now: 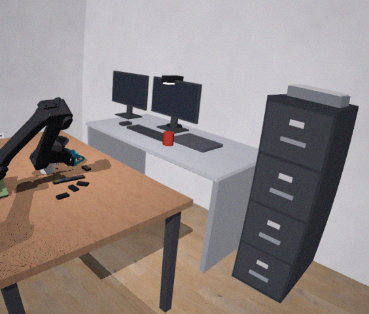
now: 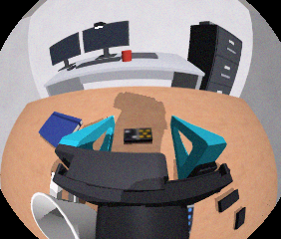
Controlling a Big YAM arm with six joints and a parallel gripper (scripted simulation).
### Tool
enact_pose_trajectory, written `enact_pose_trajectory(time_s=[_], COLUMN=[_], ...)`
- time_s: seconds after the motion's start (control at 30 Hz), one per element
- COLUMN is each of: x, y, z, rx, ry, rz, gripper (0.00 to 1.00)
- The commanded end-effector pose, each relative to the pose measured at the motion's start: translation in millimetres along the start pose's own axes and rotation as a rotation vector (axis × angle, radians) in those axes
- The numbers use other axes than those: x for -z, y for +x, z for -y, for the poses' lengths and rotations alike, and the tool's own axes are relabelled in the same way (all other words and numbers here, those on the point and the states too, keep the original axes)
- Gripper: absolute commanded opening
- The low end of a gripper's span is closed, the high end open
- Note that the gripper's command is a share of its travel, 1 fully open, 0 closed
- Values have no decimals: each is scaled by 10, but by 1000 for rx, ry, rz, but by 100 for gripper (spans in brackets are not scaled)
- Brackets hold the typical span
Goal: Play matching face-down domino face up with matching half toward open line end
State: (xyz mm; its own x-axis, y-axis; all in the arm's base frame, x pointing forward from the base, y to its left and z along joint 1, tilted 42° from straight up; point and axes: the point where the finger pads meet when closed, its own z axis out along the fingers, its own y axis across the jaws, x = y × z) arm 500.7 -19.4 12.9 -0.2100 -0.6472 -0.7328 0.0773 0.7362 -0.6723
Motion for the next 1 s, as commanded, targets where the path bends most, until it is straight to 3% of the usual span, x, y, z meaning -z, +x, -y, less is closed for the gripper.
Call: enact_pose_trajectory(time_s=[0.0, 0.33, 0.57, 0.6, 0.9, 0.97], x=[-3, 115, 114, 205, 55, 55], y=[-31, -797, -806, -814, -838, -838], z=[-1, -12, -13, 46, -46, -46], rx=[-1, 7, 7, 57, 14, 14], ry=[1, -8, -8, -1, -18, -18], rz=[7, -405, -405, -410, -824, -824], gripper=[75, 75, 75, 75, 75, 75])
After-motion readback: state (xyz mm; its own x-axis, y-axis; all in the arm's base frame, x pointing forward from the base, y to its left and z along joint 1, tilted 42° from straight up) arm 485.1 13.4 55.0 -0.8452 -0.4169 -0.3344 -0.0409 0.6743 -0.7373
